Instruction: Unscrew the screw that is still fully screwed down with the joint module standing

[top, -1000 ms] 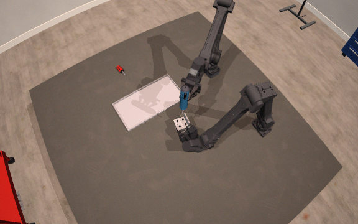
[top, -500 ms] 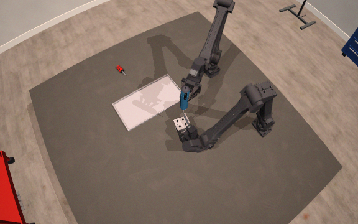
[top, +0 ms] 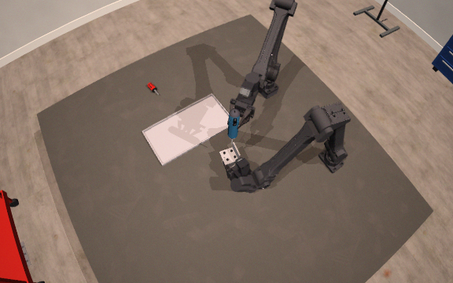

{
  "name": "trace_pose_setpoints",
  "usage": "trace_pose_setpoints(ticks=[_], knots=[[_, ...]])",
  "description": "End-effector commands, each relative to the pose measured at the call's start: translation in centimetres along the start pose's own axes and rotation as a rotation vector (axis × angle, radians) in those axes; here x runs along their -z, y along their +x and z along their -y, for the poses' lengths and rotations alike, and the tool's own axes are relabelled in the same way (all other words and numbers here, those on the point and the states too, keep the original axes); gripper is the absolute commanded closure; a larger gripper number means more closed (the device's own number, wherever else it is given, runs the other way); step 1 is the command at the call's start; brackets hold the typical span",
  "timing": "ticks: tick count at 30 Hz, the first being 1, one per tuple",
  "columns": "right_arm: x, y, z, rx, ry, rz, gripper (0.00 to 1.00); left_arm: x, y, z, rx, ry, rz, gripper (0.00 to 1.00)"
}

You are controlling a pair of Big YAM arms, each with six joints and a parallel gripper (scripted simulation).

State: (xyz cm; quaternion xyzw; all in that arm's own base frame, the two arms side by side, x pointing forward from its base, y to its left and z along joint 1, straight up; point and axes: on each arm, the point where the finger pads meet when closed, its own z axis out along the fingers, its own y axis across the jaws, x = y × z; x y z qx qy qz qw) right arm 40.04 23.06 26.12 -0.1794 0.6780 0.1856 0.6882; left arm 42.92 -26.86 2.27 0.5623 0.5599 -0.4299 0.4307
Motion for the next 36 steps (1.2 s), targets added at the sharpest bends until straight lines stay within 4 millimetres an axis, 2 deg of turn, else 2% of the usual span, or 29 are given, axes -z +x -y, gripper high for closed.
trace_pose_setpoints(ticks=[1, 10, 14, 25, 28, 31, 34, 35, 36], knots=[[-0.3, -2.5, -0.4, -0.016, -0.008, 0.071, 0.58, 0.0, -0.8, -0.8, -0.022, -0.008, 0.007, 0.41], [0.2, -1.1, -0.4, -0.016, -0.008, 0.044, 0.58, 0.0, -0.8, -0.8, -0.022, -0.008, 0.007, 0.41], [-0.3, -2.3, -0.5, -0.016, -0.008, 0.066, 0.58, 0.0, -0.8, -0.8, -0.022, -0.008, 0.007, 0.41], [0.0, -1.7, -0.5, -0.016, -0.008, 0.052, 0.58, 0.0, -0.8, -0.8, -0.022, -0.008, 0.007, 0.41], [0.2, -0.9, -0.5, -0.016, -0.008, 0.037, 0.58, 0.0, -0.8, -0.8, -0.022, -0.008, 0.007, 0.41], [-0.2, -1.8, -0.5, -0.016, -0.009, 0.055, 0.58, 0.0, -0.8, -0.8, -0.022, -0.008, 0.007, 0.41], [-0.2, -2.0, -0.5, -0.016, -0.009, 0.058, 0.58, 0.0, -0.8, -0.8, -0.022, -0.008, 0.007, 0.41], [0.1, 0.0, -0.5, -0.015, -0.008, 0.021, 0.58, 0.0, -0.8, -0.8, -0.022, -0.008, 0.007, 0.41], [0.1, 0.2, -0.5, -0.015, -0.008, 0.021, 0.58, 0.0, -0.8, -0.8, -0.022, -0.008, 0.007, 0.41]])
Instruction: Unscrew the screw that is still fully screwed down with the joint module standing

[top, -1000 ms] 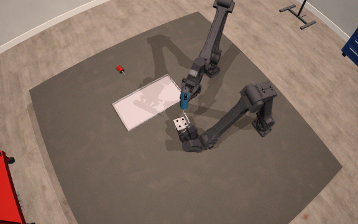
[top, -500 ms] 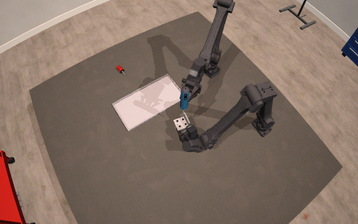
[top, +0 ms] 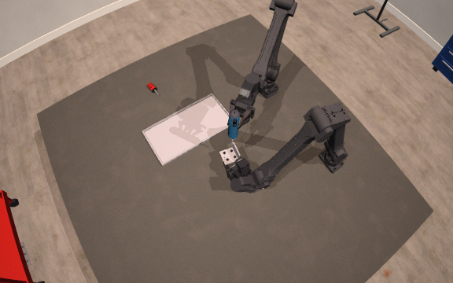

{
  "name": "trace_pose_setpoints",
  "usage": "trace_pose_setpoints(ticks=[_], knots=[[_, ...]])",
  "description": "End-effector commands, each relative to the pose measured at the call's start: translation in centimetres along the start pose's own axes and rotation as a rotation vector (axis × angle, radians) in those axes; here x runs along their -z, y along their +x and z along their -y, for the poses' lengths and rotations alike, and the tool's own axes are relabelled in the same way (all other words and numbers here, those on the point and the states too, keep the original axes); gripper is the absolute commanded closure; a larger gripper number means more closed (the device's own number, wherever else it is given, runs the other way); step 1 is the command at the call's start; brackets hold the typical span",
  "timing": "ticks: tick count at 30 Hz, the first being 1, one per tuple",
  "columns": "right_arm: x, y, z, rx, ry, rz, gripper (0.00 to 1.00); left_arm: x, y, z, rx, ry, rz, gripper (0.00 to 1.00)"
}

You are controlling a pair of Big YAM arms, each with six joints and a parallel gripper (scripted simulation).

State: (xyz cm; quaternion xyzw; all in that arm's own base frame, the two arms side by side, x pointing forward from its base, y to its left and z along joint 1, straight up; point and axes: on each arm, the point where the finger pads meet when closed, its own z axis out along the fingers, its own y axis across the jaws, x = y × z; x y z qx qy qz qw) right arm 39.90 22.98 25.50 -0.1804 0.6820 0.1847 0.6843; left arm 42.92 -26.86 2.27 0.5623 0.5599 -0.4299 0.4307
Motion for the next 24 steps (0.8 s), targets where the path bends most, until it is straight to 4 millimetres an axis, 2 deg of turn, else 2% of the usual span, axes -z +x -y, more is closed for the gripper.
trace_pose_setpoints(ticks=[1, 3, 6, 10, 13, 15, 24], knots=[[-0.1, -0.3, -0.5, -0.015, -0.008, 0.032, 0.58, 0.0, -0.8, -0.8, -0.022, -0.008, 0.007, 0.41], [-0.1, -0.1, -0.5, -0.015, -0.008, 0.032, 0.58, 0.0, -0.8, -0.8, -0.022, -0.008, 0.007, 0.41], [-0.2, -1.2, -0.5, -0.015, -0.009, 0.064, 0.58, 0.0, -0.8, -0.8, -0.022, -0.008, 0.007, 0.41], [-0.3, 0.4, -0.5, -0.015, -0.008, 0.039, 0.58, 0.0, -0.8, -0.8, -0.022, -0.008, 0.007, 0.41], [-0.2, -1.3, -0.5, -0.016, -0.009, 0.077, 0.58, 0.0, -0.8, -0.8, -0.022, -0.008, 0.007, 0.41], [-0.2, -1.3, -0.5, -0.016, -0.009, 0.077, 0.58, 0.0, -0.8, -0.8, -0.022, -0.008, 0.007, 0.41], [-0.2, 0.1, -0.5, -0.015, -0.009, 0.051, 0.58, 0.0, -0.8, -0.8, -0.022, -0.008, 0.007, 0.41]])
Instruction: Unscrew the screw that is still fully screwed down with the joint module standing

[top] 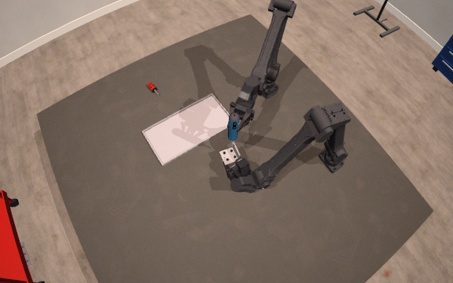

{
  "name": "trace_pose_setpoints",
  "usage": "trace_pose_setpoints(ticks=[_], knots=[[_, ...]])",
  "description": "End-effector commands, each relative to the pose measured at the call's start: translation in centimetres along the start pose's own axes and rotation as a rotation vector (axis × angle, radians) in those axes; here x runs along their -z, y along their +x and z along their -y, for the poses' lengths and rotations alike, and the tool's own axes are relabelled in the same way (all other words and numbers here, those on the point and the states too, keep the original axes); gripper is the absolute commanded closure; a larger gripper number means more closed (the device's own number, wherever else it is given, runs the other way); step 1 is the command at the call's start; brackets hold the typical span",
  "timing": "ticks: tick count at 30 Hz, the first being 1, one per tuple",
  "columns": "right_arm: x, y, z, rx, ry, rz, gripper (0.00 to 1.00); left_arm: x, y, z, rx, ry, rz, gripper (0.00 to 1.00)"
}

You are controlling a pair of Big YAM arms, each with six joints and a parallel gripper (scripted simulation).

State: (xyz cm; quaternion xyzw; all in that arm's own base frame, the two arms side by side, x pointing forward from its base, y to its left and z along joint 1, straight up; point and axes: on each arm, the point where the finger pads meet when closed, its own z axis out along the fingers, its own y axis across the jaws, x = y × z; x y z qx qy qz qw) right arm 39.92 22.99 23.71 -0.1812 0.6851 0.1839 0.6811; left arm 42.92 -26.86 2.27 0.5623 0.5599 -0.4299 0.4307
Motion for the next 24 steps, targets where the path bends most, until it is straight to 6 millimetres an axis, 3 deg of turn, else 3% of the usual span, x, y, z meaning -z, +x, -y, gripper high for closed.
trace_pose_setpoints(ticks=[1, 8, 10, 12, 15, 20, 22, 24], knots=[[-0.1, -1.6, -0.5, -0.015, -0.009, 0.058, 0.58, 0.0, -0.8, -0.8, -0.022, -0.008, 0.007, 0.41], [-0.2, -2.3, -0.5, -0.015, -0.009, 0.076, 0.58, 0.0, -0.8, -0.8, -0.022, -0.008, 0.007, 0.41], [-0.1, -0.5, -0.5, -0.015, -0.008, 0.041, 0.58, 0.0, -0.8, -0.8, -0.022, -0.008, 0.007, 0.41], [-0.1, -0.4, -0.5, -0.015, -0.008, 0.041, 0.58, 0.0, -0.8, -0.8, -0.022, -0.008, 0.007, 0.41], [-0.2, -1.7, -0.5, -0.015, -0.009, 0.074, 0.58, 0.0, -0.8, -0.8, -0.022, -0.008, 0.007, 0.41], [-0.2, 0.0, -0.5, -0.015, -0.009, 0.046, 0.58, 0.0, -0.8, -0.8, -0.022, -0.008, 0.007, 0.41], [0.0, -1.5, -0.5, -0.015, -0.009, 0.080, 0.58, 0.0, -0.8, -0.8, -0.022, -0.008, 0.007, 0.41], [0.0, -1.5, -0.5, -0.015, -0.009, 0.080, 0.58, 0.0, -0.8, -0.8, -0.022, -0.008, 0.007, 0.41]])
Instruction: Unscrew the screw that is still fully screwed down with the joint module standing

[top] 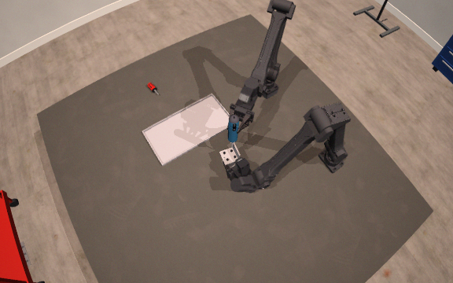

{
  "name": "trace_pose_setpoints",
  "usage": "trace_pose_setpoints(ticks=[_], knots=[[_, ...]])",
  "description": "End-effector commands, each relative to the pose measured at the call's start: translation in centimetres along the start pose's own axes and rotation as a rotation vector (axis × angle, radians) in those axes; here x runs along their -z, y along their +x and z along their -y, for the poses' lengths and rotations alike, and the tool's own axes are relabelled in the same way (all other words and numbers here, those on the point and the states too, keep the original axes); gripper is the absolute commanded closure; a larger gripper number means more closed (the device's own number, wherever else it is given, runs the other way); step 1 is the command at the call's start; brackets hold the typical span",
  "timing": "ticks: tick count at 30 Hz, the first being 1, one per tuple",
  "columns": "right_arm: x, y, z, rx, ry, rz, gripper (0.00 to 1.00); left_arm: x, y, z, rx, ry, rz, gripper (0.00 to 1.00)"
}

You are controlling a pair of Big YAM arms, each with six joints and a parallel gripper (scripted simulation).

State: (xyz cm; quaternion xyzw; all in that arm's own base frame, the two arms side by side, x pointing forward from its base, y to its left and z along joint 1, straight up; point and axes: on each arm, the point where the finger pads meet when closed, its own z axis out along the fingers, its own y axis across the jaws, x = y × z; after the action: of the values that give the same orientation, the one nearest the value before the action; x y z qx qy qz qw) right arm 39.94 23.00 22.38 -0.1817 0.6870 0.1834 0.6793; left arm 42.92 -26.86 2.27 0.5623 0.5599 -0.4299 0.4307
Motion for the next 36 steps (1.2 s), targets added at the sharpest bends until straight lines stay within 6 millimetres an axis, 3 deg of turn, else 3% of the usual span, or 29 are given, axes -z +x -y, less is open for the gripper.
trace_pose_setpoints(ticks=[1, 4, 7, 11, 13, 16, 35, 36], knots=[[0.0, -2.8, -0.5, -0.015, -0.009, 0.086, 0.58, 0.0, -0.8, -0.8, -0.022, -0.008, 0.007, 0.41], [0.0, -1.2, -0.5, -0.015, -0.009, 0.055, 0.58, 0.0, -0.8, -0.8, -0.022, -0.008, 0.007, 0.41], [-0.1, -1.0, -0.5, -0.015, -0.009, 0.055, 0.58, 0.0, -0.8, -0.8, -0.022, -0.008, 0.007, 0.41], [-0.6, -2.0, -0.5, -0.015, -0.009, 0.080, 0.58, 0.0, -0.8, -0.8, -0.022, -0.008, 0.007, 0.41], [-0.5, -1.1, -0.5, -0.015, -0.009, 0.064, 0.58, 0.0, -0.8, -0.8, -0.022, -0.008, 0.007, 0.41], [-0.1, -2.3, -0.5, -0.015, -0.009, 0.091, 0.58, 0.0, -0.8, -0.8, -0.022, -0.008, 0.007, 0.41], [0.0, -2.2, -0.5, -0.015, -0.010, 0.090, 0.58, 0.0, -0.8, -0.8, -0.022, -0.008, 0.007, 0.41], [0.1, -1.3, -0.5, -0.015, -0.009, 0.073, 0.58, 0.0, -0.8, -0.8, -0.022, -0.008, 0.007, 0.41]])
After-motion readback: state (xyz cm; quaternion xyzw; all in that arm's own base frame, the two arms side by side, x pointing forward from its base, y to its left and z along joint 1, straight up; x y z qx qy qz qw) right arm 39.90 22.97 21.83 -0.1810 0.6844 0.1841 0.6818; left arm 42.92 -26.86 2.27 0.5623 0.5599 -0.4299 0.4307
